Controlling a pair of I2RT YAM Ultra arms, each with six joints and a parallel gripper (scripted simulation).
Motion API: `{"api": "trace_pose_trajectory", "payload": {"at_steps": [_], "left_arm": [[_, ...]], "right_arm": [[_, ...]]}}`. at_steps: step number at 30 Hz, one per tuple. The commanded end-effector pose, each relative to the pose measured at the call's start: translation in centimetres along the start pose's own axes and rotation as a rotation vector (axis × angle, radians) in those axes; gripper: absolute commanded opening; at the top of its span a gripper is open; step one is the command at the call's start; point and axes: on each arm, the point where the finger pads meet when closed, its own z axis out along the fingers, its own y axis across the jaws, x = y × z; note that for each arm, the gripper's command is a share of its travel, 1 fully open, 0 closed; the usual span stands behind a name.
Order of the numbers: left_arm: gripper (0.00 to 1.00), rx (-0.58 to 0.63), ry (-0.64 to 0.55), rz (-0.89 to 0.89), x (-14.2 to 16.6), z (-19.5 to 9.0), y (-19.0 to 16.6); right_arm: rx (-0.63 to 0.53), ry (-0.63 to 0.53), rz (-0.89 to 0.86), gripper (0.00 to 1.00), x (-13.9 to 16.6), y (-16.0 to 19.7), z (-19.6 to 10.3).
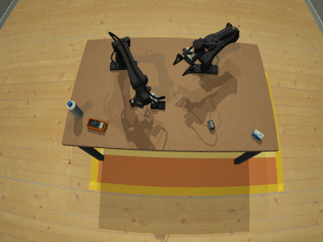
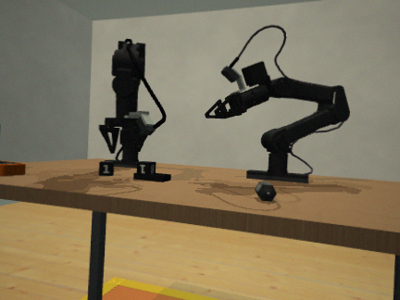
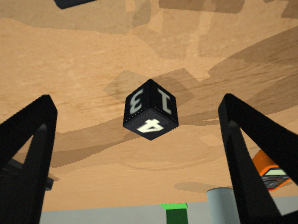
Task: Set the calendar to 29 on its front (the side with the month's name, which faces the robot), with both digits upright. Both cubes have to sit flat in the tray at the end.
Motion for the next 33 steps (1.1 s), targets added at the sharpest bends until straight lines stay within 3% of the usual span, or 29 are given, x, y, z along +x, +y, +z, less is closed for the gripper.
{"api": "trace_pose_trajectory", "payload": {"at_steps": [1, 5, 10, 15, 30, 33], "left_arm": [[1.0, 0.001, -0.046, 0.003, -1.7, -0.7, 0.0], [1.0, 0.001, -0.046, 0.003, -1.7, -0.7, 0.0], [1.0, 0.001, -0.046, 0.003, -1.7, -0.7, 0.0], [1.0, 0.001, -0.046, 0.003, -1.7, -0.7, 0.0], [1.0, 0.001, -0.046, 0.003, -1.7, -0.7, 0.0], [1.0, 0.001, -0.046, 0.003, -1.7, -0.7, 0.0]], "right_arm": [[0.014, -0.026, -0.023, 1.0, -0.8, 0.1, -1.4], [0.025, -0.038, 0.082, 1.0, -0.7, -0.3, -1.5], [0.032, -0.047, 0.368, 1.0, 0.7, -1.0, -1.3], [0.04, -0.047, 0.492, 1.0, 1.4, -1.3, -1.4], [0.046, -0.074, 1.153, 1.0, 4.8, -2.2, -1.5], [0.047, -0.077, 1.196, 1.0, 5.0, -2.2, -1.5]]}}
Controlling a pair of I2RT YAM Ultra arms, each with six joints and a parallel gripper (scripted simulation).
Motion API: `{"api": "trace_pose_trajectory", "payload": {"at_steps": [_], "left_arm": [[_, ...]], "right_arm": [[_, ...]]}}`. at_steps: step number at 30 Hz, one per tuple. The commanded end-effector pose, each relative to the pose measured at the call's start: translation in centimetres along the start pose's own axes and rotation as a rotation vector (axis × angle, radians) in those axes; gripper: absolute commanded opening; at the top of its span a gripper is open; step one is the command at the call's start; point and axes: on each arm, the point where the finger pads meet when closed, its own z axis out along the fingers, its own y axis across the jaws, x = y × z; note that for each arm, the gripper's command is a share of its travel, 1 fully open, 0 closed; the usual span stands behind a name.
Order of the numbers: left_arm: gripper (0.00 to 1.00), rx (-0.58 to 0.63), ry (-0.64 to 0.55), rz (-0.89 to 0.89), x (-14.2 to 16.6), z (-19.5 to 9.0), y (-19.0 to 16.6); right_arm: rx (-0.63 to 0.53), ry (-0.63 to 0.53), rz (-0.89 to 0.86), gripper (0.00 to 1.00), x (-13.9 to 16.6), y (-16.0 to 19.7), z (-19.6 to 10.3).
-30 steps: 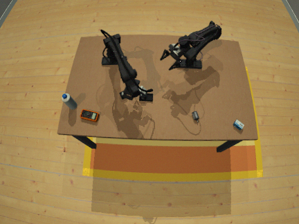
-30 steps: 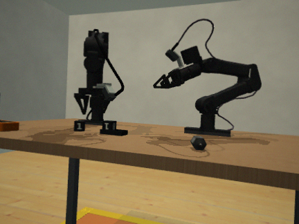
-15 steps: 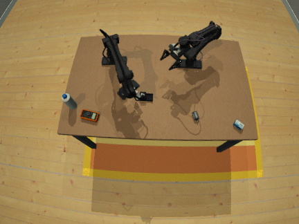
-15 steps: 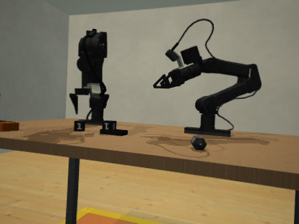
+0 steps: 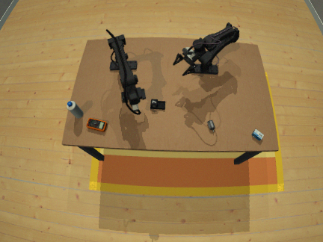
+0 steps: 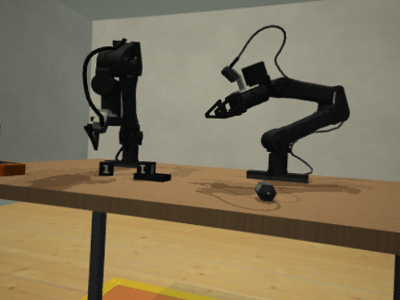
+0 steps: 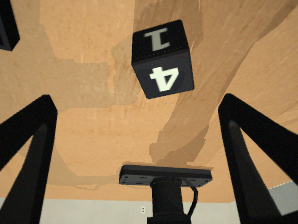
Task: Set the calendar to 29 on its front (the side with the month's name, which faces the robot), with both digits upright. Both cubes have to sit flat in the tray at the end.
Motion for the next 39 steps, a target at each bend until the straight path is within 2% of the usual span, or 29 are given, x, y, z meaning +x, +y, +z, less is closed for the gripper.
{"api": "trace_pose_trajectory", "payload": {"at_steps": [1, 14, 16, 31, 33, 39], "left_arm": [[1.0, 0.001, -0.046, 0.003, -1.7, -0.7, 0.0], [1.0, 0.001, -0.046, 0.003, -1.7, -0.7, 0.0], [1.0, 0.001, -0.046, 0.003, -1.7, -0.7, 0.0], [1.0, 0.001, -0.046, 0.003, -1.7, -0.7, 0.0], [1.0, 0.001, -0.046, 0.003, -1.7, -0.7, 0.0], [1.0, 0.001, -0.046, 0.003, -1.7, -0.7, 0.0]], "right_arm": [[0.006, -0.081, 0.19, 1.0, -0.6, -0.7, -1.3], [-0.01, -0.102, 0.762, 1.0, 0.5, -3.5, -1.3], [-0.01, -0.102, 0.762, 1.0, 0.5, -3.5, -1.3], [-0.042, -0.126, 1.424, 1.0, 2.1, -6.5, -1.2], [-0.042, -0.126, 1.424, 1.0, 2.1, -6.5, -1.2], [-0.061, -0.136, 1.712, 1.0, 2.9, -7.7, -1.0]]}}
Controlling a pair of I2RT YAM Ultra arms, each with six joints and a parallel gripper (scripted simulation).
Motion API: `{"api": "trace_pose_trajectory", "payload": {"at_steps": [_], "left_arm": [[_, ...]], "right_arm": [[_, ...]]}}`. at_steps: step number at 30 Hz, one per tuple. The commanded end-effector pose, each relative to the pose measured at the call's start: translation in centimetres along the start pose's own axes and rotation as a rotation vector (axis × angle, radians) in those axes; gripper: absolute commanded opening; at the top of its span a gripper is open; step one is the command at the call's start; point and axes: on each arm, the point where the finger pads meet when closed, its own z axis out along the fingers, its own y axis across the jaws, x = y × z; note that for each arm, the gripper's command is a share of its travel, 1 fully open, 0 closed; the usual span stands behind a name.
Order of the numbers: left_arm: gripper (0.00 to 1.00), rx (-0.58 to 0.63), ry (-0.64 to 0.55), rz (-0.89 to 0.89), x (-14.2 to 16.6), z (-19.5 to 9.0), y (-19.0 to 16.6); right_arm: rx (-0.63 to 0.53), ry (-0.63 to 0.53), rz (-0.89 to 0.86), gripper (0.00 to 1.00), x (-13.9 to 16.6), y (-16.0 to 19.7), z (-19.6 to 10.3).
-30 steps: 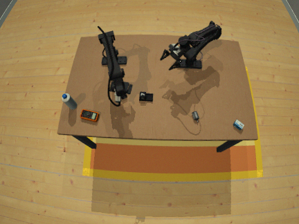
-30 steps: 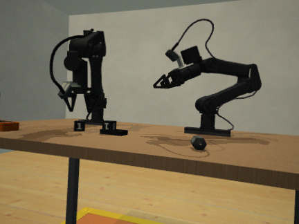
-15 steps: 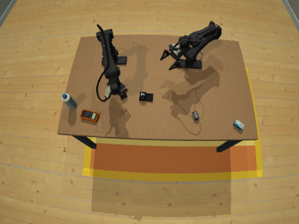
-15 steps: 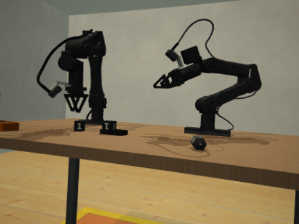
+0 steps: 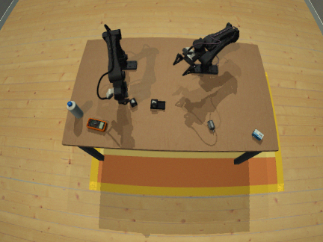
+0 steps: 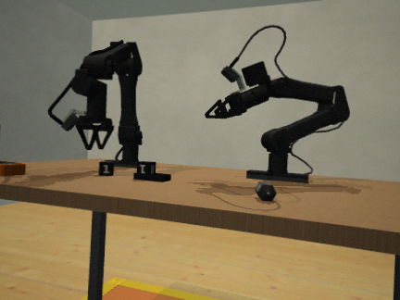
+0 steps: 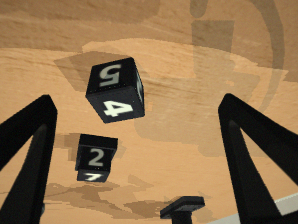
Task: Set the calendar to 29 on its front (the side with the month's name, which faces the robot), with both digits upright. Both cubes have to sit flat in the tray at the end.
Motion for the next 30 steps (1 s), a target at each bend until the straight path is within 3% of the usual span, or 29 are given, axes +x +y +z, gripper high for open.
{"api": "trace_pose_trajectory", "payload": {"at_steps": [1, 9, 30], "left_arm": [[1.0, 0.001, -0.046, 0.003, -1.7, -0.7, 0.0], [1.0, 0.001, -0.046, 0.003, -1.7, -0.7, 0.0], [1.0, 0.001, -0.046, 0.003, -1.7, -0.7, 0.0]], "right_arm": [[-0.067, -0.035, 0.244, 1.0, -1.3, 0.1, -1.0], [-0.079, -0.034, 0.548, 1.0, -2.6, -1.0, -0.9], [-0.078, -0.035, 0.569, 1.0, -2.9, -1.4, -0.9]]}}
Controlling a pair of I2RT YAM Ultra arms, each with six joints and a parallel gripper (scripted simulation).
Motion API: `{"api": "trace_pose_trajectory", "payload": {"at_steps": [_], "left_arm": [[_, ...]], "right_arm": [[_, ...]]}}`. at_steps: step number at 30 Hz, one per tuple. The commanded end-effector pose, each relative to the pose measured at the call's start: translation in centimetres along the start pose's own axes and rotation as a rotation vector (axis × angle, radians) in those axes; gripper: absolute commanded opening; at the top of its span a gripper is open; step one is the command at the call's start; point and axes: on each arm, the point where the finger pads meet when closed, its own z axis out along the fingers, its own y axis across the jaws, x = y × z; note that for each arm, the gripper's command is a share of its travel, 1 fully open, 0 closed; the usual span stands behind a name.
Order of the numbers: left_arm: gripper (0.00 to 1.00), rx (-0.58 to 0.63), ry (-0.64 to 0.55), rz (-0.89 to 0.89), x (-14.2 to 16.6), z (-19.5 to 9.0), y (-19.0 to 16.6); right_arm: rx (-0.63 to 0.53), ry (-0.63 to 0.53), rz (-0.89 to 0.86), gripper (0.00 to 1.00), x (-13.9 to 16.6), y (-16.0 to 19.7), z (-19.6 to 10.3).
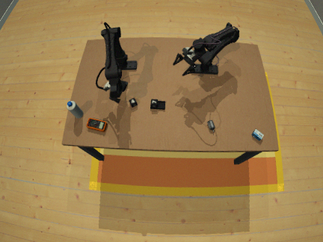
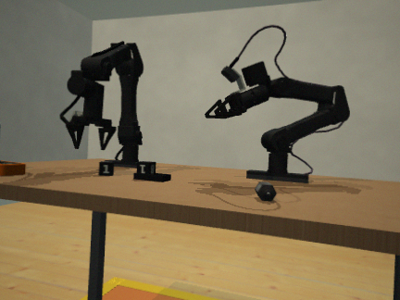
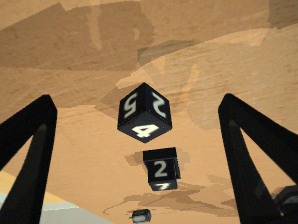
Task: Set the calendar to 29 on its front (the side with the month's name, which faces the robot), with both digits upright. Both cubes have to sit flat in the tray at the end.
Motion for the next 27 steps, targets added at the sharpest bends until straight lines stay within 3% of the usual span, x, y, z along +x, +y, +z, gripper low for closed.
{"api": "trace_pose_trajectory", "payload": {"at_steps": [1, 4, 5, 13, 15, 27], "left_arm": [[1.0, 0.001, -0.046, 0.003, -1.7, -0.7, 0.0], [1.0, 0.001, -0.046, 0.003, -1.7, -0.7, 0.0], [1.0, 0.001, -0.046, 0.003, -1.7, -0.7, 0.0], [1.0, 0.001, -0.046, 0.003, -1.7, -0.7, 0.0], [1.0, 0.001, -0.046, 0.003, -1.7, -0.7, 0.0], [1.0, 0.001, -0.046, 0.003, -1.7, -0.7, 0.0]], "right_arm": [[-0.051, 0.003, 0.022, 1.0, -0.5, 0.6, -0.9], [-0.059, 0.052, -0.047, 0.66, 0.8, 1.1, -1.0], [-0.075, 0.074, -0.084, 0.64, 1.4, 1.5, -1.2], [-0.158, 0.213, -0.431, 0.64, 6.7, 3.3, -1.9], [-0.158, 0.213, -0.431, 0.64, 6.7, 3.3, -1.9], [-0.301, 0.305, -0.948, 0.64, 12.7, 4.3, -3.2]]}}
